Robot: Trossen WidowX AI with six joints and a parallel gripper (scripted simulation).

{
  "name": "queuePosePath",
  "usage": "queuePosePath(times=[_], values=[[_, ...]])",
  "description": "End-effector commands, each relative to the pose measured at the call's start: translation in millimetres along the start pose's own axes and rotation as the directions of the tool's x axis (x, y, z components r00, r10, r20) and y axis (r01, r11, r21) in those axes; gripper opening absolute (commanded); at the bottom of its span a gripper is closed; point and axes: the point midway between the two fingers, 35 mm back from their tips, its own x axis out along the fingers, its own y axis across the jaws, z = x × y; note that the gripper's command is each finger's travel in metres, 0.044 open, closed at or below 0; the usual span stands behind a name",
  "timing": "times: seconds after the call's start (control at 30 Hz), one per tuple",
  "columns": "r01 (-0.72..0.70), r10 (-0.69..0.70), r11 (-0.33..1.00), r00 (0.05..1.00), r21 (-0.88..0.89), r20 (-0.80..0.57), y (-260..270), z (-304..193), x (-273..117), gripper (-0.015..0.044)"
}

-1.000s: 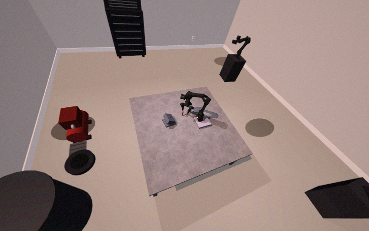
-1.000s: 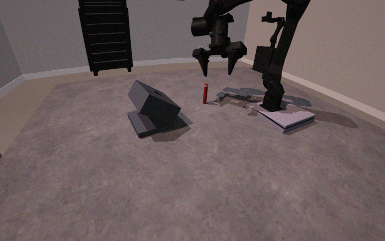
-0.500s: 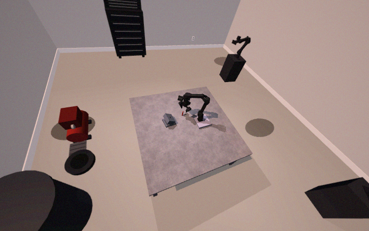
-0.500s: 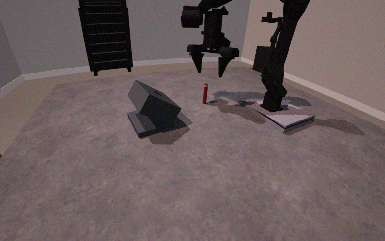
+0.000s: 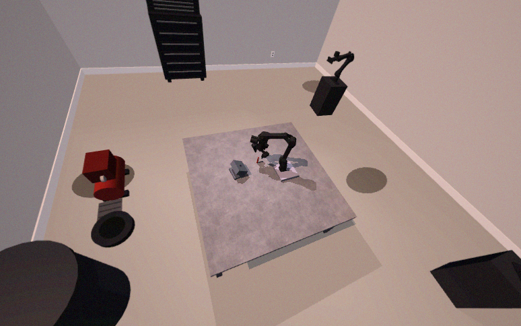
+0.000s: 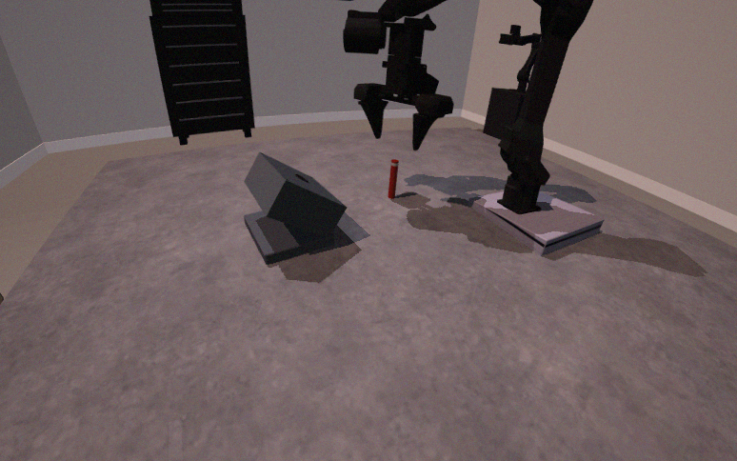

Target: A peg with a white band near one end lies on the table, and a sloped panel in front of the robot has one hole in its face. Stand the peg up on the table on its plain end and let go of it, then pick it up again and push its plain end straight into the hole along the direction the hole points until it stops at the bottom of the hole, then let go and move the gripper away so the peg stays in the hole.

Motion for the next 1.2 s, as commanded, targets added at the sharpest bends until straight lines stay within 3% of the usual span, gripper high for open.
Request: queuePosePath(times=[0.0, 1.17], values=[[0.0, 0.001, 1.0, 1.0, -0.029, 0.007, 0.0, 1.2, 11.0, 0.044], [-0.001, 0.001, 0.999, 1.0, -0.035, 0.007, 1.1, 0.8, 62.8, 0.044]])
